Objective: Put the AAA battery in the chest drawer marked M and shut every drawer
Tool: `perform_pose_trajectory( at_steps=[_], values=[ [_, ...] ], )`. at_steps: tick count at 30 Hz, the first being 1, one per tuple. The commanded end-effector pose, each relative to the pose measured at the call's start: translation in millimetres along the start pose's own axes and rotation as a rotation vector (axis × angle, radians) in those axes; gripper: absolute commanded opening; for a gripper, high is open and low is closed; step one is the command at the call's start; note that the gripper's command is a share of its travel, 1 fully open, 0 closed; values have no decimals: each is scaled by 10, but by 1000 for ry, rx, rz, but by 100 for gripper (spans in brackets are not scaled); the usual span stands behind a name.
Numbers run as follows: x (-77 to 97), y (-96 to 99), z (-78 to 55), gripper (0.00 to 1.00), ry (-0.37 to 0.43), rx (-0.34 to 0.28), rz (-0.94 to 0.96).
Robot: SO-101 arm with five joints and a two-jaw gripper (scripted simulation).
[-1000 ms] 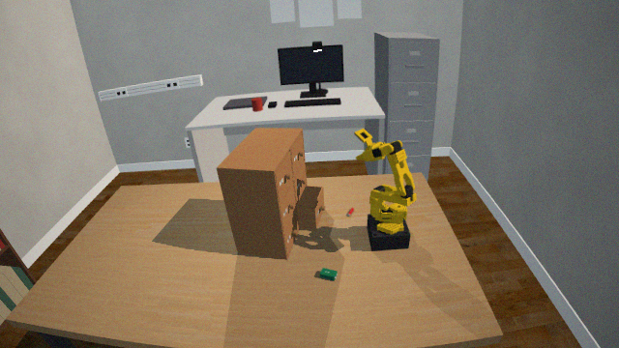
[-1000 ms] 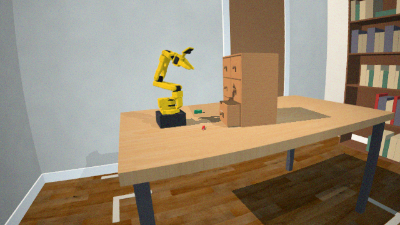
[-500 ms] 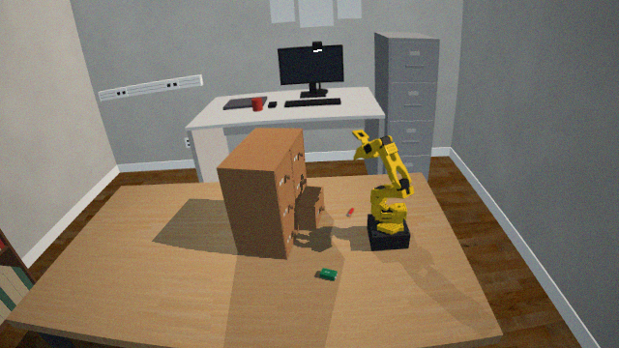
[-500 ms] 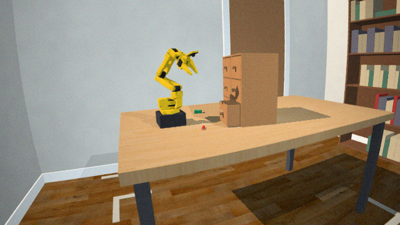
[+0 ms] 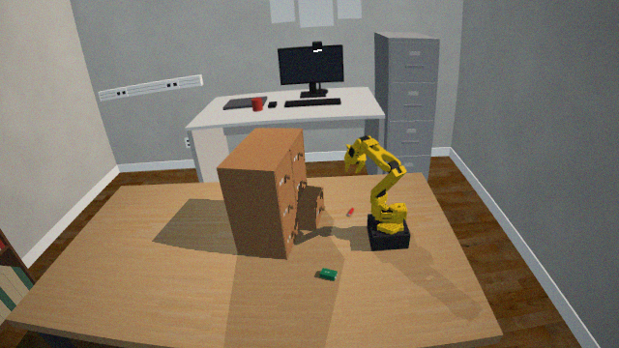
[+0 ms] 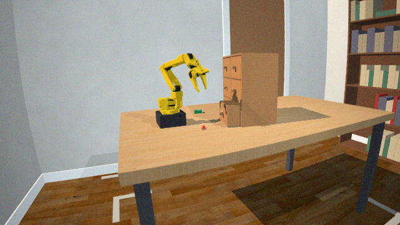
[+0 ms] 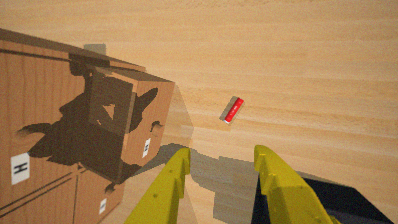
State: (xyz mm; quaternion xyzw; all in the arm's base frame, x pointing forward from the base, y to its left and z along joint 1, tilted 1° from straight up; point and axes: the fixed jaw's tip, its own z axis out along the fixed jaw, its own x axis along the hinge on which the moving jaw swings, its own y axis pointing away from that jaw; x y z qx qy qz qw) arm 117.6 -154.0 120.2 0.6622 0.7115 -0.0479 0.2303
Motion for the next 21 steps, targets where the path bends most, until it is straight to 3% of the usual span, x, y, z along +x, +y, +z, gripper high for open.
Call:
perform_pose_trajectory(
  at_steps=[1, 8, 10, 14, 21],
  values=[
    [35, -38, 302, 19, 107, 76, 128],
    [249, -181, 745, 19, 260, 226, 339],
    [249, -181, 745, 19, 260, 226, 339],
    [425, -297, 964, 19, 333, 328, 456],
    [457, -317, 997, 19, 344, 345, 474]
  ],
)
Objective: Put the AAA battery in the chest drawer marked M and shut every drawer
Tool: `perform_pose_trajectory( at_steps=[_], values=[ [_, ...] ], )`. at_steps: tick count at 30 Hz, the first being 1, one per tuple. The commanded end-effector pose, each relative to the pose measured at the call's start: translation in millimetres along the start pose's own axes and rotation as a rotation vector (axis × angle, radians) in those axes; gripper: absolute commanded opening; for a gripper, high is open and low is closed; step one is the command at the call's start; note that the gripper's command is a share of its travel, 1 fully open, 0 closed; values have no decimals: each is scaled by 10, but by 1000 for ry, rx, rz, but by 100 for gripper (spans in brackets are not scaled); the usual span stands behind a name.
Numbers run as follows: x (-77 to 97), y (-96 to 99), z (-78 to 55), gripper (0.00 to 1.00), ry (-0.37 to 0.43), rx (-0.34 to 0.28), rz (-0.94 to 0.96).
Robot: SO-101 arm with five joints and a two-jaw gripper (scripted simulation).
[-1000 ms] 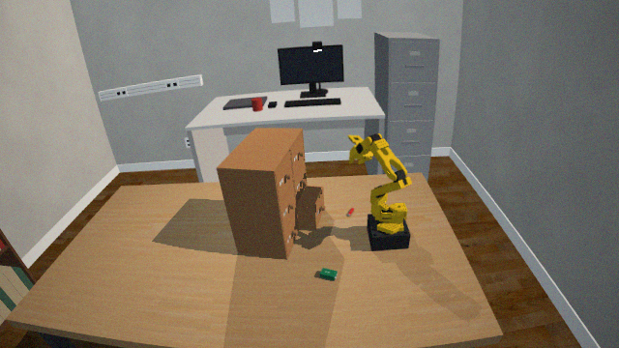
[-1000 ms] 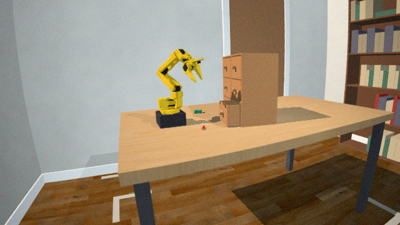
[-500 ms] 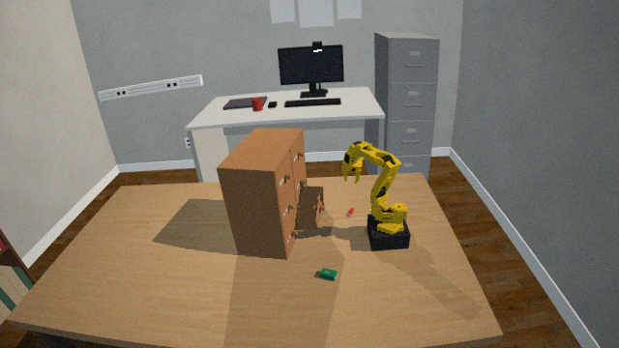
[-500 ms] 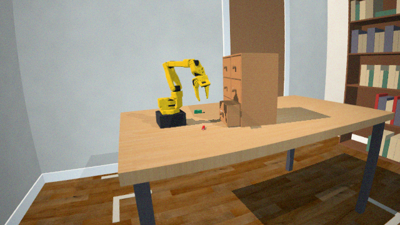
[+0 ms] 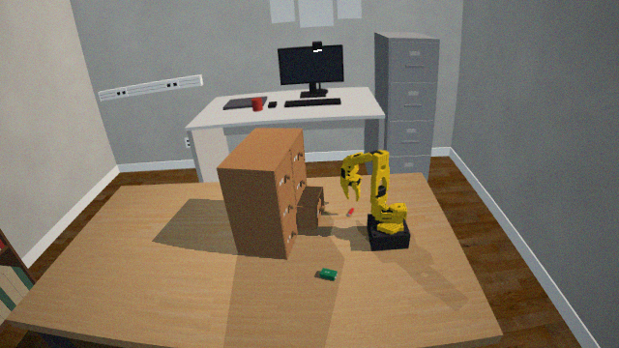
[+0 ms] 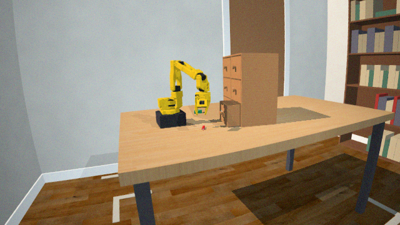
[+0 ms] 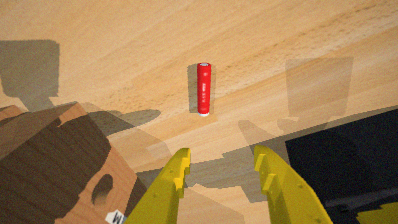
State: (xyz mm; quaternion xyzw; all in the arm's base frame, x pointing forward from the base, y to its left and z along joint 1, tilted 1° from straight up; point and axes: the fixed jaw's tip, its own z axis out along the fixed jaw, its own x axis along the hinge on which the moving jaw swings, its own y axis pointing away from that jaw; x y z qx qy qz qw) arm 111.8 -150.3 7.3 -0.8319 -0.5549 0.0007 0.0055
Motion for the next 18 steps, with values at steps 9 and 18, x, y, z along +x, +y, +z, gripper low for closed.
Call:
perform_pose_trajectory(
  at_steps=[9, 18],
  values=[
    [-22, 18, 49, 19, -1, -4, 18],
    [-23, 17, 161, 19, -1, -4, 18]
  ],
)
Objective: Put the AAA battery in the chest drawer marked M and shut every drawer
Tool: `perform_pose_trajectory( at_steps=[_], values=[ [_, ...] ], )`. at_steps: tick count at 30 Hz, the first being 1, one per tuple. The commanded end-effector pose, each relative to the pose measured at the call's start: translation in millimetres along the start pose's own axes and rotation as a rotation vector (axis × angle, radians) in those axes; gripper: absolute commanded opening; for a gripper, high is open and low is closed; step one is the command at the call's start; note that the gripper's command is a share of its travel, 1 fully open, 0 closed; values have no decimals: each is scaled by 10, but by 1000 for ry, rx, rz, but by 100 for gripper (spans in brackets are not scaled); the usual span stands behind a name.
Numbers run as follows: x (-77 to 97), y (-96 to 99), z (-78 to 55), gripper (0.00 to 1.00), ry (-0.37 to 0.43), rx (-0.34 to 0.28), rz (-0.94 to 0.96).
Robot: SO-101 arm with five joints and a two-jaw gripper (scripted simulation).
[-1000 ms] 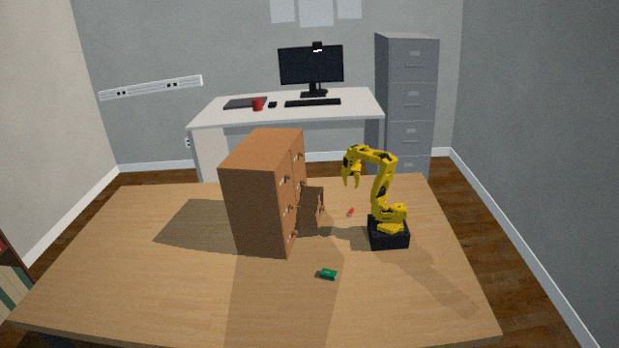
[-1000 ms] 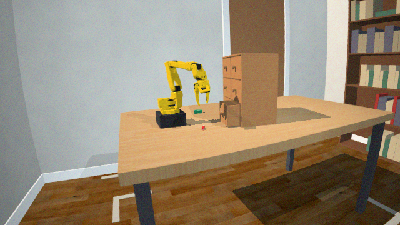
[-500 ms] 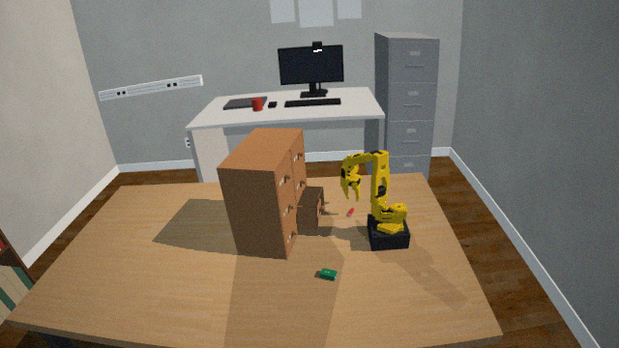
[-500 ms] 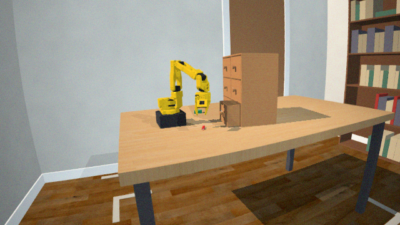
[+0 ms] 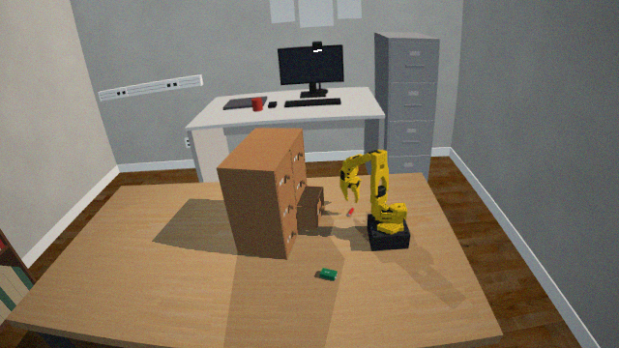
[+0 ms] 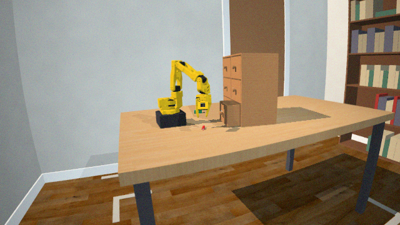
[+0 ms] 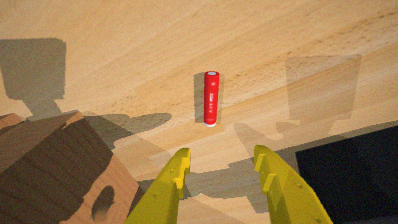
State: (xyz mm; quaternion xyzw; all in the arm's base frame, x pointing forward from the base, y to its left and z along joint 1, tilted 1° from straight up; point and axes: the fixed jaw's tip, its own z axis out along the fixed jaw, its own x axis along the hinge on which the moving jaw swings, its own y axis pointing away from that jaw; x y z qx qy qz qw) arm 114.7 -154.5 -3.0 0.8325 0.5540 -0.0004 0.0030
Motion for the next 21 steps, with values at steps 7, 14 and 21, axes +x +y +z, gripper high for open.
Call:
perform_pose_trajectory(
  at_steps=[7, 14, 21],
  values=[
    [7, -33, 64, 19, 8, 11, 16],
    [12, -50, 83, 19, 8, 11, 16],
    [17, -64, 100, 19, 8, 11, 16]
  ],
)
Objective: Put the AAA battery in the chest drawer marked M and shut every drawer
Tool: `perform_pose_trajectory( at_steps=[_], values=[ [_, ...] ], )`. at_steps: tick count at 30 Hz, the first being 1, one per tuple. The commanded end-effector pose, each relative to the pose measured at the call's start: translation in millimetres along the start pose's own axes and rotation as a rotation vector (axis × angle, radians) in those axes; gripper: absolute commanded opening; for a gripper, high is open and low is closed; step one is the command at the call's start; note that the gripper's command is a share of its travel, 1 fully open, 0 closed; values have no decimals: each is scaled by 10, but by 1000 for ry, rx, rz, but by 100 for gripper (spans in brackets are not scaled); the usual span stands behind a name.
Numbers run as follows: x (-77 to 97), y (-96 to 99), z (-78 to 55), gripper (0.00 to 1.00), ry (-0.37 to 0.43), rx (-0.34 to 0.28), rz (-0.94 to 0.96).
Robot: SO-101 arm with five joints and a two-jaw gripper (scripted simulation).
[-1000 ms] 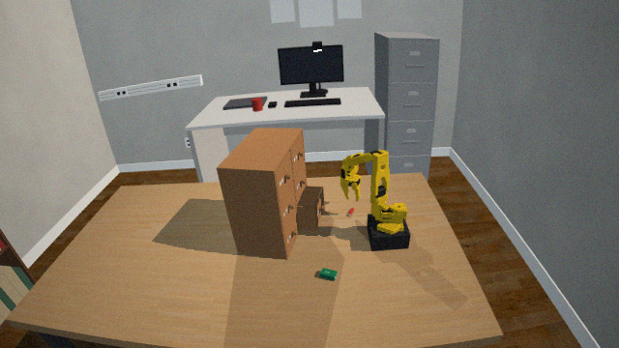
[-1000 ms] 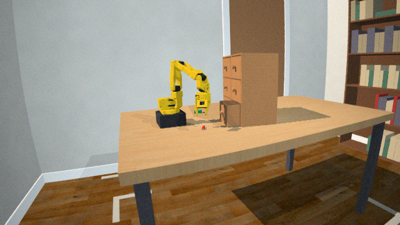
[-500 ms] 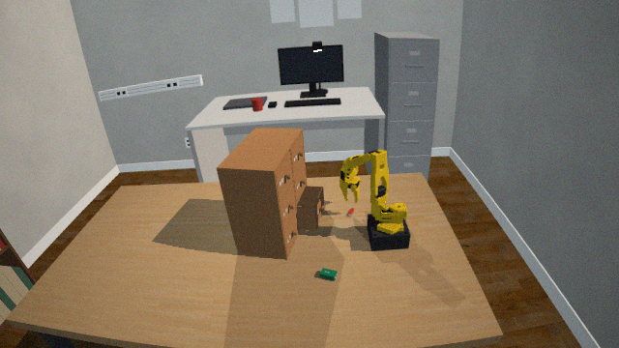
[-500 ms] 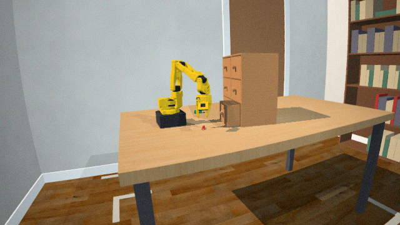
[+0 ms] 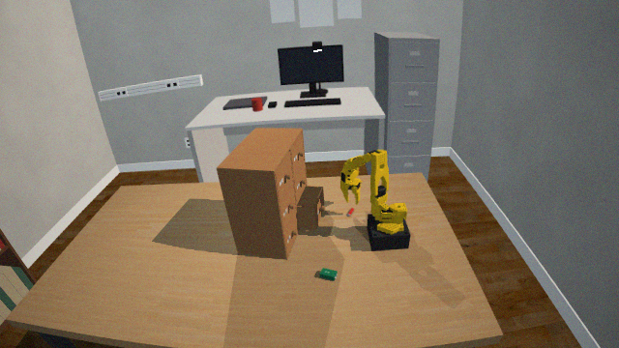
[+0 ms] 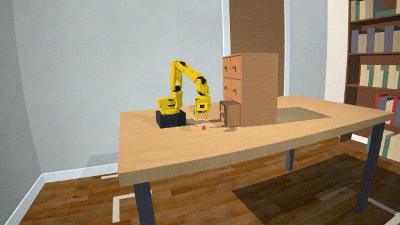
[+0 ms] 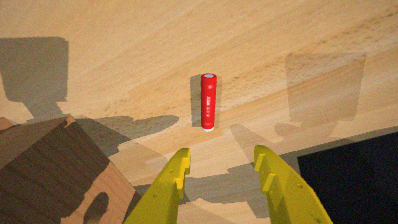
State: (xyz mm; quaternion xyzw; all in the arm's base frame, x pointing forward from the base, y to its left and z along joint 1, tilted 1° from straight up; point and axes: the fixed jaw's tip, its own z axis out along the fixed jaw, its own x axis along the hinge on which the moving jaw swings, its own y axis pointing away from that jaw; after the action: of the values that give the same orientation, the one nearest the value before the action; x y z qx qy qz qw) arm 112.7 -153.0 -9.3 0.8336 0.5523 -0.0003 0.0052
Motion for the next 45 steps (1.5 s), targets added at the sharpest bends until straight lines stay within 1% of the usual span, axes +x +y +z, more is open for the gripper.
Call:
perform_pose_trajectory(
  at_steps=[1, 18, 22, 35, 39, 45],
  values=[
    [10, -39, 37, 19, 10, 15, 12],
    [13, -50, 48, 19, 10, 15, 12],
    [2, -27, 178, 19, 10, 15, 12],
    [2, -27, 178, 19, 10, 15, 12],
    [-3, -14, 311, 19, 10, 15, 12],
    [-3, -14, 311, 19, 10, 15, 12]
  ],
)
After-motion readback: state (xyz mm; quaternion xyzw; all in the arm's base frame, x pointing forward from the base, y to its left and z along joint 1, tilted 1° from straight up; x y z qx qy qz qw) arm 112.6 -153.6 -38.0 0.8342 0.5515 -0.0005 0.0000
